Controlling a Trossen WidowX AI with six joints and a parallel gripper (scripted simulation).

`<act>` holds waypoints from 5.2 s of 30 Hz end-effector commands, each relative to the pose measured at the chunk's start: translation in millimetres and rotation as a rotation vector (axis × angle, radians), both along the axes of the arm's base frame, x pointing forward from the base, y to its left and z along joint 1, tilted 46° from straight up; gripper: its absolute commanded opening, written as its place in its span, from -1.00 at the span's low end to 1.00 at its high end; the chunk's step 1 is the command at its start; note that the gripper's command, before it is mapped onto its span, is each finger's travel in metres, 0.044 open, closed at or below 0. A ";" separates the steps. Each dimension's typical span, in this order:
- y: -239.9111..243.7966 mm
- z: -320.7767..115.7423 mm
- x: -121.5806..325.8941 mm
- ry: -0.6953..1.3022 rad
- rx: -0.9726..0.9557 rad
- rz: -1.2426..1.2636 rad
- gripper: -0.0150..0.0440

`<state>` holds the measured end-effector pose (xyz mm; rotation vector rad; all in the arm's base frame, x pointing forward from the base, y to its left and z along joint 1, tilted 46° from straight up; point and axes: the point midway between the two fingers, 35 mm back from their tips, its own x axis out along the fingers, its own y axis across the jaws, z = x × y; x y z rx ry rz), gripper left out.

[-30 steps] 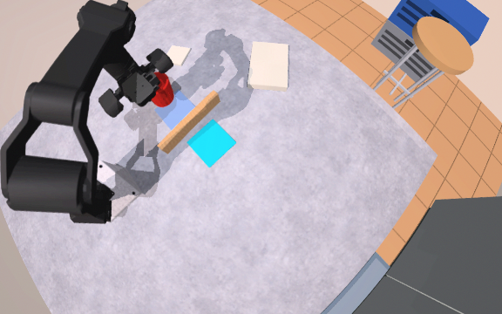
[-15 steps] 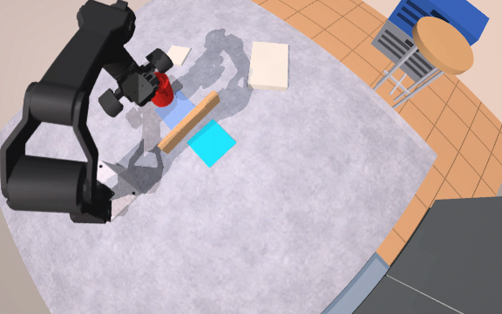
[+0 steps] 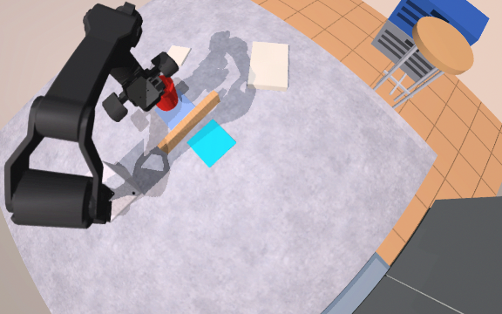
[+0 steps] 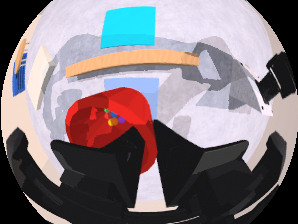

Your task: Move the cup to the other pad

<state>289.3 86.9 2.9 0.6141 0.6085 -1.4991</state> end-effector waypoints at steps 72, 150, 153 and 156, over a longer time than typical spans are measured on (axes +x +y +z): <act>-118.4 93.5 10.1 0.001 -0.009 0.003 -0.49; -130.6 82.0 10.8 -0.002 -0.007 0.000 -0.06; -127.7 84.8 10.8 -0.001 -0.007 0.001 -0.06; -124.8 87.5 10.8 -0.001 -0.008 0.001 -0.06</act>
